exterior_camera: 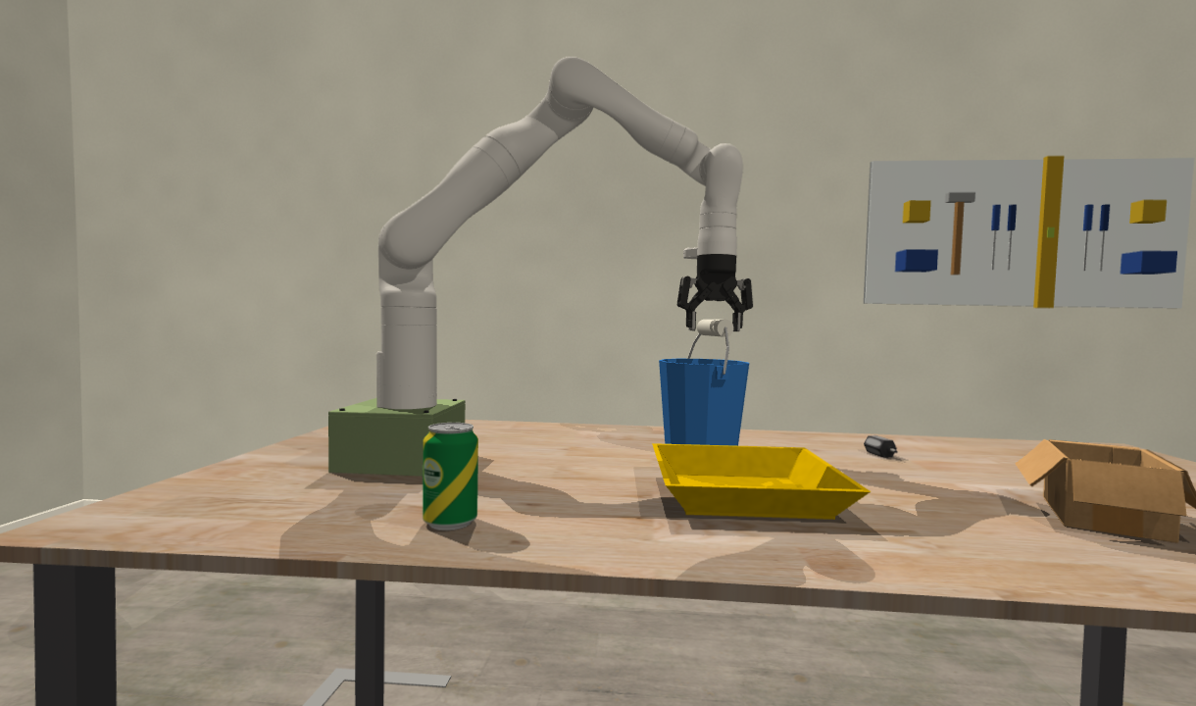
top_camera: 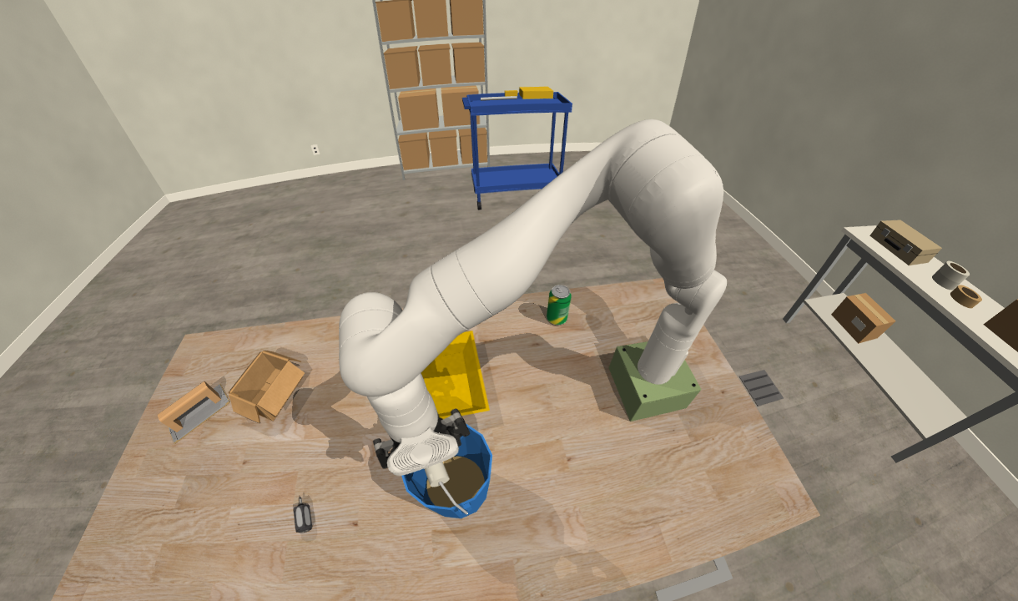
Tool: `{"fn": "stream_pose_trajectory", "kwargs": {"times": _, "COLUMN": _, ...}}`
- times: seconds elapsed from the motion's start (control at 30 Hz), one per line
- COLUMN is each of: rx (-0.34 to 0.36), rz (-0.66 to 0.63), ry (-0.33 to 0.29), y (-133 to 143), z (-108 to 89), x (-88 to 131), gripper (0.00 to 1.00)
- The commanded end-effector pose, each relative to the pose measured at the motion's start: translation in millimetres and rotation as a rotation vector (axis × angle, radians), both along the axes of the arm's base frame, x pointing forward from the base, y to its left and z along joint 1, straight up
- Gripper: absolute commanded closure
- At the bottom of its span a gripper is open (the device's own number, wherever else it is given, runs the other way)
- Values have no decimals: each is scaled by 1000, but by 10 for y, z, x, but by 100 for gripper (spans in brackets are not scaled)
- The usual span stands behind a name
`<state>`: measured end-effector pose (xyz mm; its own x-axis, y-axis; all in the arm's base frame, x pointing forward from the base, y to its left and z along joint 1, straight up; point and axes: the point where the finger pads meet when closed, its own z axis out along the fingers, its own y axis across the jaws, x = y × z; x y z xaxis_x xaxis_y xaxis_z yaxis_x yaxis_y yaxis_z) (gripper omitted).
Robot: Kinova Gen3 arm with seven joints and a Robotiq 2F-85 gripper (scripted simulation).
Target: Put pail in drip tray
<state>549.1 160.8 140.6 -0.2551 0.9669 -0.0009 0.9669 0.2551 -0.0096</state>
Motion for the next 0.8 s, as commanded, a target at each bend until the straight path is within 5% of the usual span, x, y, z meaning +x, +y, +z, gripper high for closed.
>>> {"fn": "stream_pose_trajectory", "kwargs": {"times": 0.0, "rx": 1, "rz": 0, "ry": -2, "y": 1, "z": 12, "x": 5, "gripper": 0}}
{"fn": "stream_pose_trajectory", "kwargs": {"times": 0.43, "rx": 1, "rz": 0, "ry": -2, "y": 1, "z": 12, "x": 5, "gripper": 0}}
{"fn": "stream_pose_trajectory", "kwargs": {"times": 0.47, "rx": 1, "rz": 0, "ry": -2, "y": 1, "z": 12, "x": 5, "gripper": 90}}
{"fn": "stream_pose_trajectory", "kwargs": {"times": 0.77, "rx": 1, "rz": 0, "ry": -2, "y": 1, "z": 12, "x": 5, "gripper": 90}}
